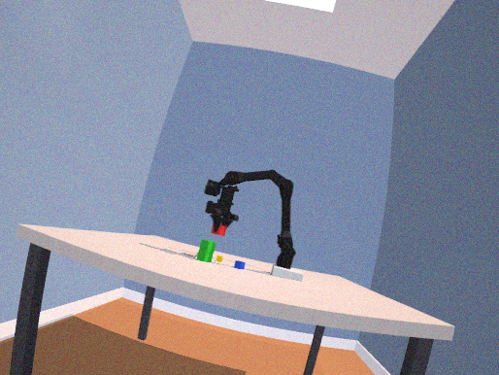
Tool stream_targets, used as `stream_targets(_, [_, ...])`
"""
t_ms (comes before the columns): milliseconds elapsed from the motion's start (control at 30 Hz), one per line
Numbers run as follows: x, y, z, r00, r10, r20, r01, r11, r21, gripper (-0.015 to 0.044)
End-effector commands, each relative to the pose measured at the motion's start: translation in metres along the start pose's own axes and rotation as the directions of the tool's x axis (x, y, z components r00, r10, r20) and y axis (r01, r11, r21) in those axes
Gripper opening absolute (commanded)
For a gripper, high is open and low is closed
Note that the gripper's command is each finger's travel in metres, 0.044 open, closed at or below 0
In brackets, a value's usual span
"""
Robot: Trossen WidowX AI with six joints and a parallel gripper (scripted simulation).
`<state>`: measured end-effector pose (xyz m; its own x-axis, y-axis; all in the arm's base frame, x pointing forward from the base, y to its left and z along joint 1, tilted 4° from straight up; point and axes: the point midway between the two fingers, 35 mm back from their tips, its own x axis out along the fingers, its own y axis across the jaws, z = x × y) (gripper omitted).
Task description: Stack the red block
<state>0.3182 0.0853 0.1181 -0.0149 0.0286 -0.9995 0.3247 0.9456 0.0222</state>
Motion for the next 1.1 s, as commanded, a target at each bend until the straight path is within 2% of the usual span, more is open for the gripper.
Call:
stream_targets(0, [0.000,0.028,-0.004,1.000,0.008,-0.003,-0.008,1.000,0.017,0.0000])
stream_targets(267, [0.004,0.074,-0.016,1.000,0.009,-0.014,-0.008,0.999,0.041,0.0000])
stream_targets(533, [0.002,0.075,-0.016,1.000,0.009,-0.015,-0.008,0.999,0.042,0.0000])
stream_targets(867, [0.031,0.075,-0.016,1.000,0.009,-0.015,-0.008,0.999,0.042,0.0000])
stream_targets(1067, [0.030,0.075,-0.016,1.000,0.009,-0.015,-0.008,0.999,0.042,0.0000])
